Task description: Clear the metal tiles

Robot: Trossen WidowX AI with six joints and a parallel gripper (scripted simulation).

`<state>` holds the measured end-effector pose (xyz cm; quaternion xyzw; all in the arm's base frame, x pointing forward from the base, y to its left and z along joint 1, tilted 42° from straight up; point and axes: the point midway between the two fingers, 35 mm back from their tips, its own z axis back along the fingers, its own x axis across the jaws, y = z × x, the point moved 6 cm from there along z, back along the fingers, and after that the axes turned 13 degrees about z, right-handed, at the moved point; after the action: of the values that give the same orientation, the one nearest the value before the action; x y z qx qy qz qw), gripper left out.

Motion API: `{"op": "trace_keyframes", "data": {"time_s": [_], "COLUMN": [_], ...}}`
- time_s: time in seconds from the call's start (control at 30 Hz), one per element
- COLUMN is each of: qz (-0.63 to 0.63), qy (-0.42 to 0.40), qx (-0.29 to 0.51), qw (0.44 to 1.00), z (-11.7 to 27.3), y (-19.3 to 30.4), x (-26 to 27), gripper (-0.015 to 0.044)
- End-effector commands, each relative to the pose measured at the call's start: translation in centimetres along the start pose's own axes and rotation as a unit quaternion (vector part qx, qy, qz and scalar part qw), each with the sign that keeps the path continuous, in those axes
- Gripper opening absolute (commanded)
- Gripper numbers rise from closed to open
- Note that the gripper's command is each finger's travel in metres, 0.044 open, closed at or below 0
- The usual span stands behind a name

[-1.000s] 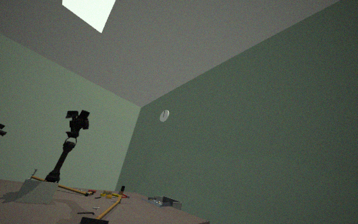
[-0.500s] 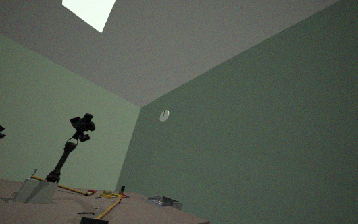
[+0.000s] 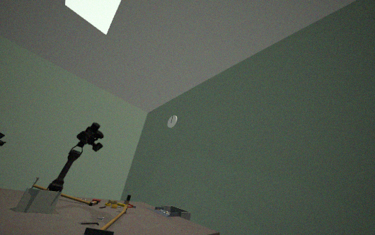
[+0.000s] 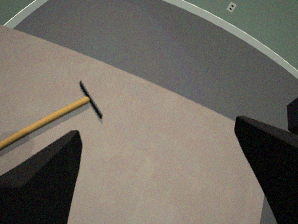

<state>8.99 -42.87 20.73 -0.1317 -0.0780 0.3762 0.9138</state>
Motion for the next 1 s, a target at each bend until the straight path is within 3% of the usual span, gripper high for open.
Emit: {"op": "trace_keyframes", "data": {"time_s": [0.0, 0.2, 0.97], "qz": [-0.044, -0.095, -0.095], "qy": [-0.038, -0.082, -0.082], "qx": [-0.009, -0.012, -0.012], "qw": [0.998, 0.992, 0.992], "z": [0.4, 0.7, 0.7], "y": [-0.1, -0.1, -0.1], "x": [1.7, 3.5, 3.5], "gripper": [0.044, 0.044, 0.044]}}
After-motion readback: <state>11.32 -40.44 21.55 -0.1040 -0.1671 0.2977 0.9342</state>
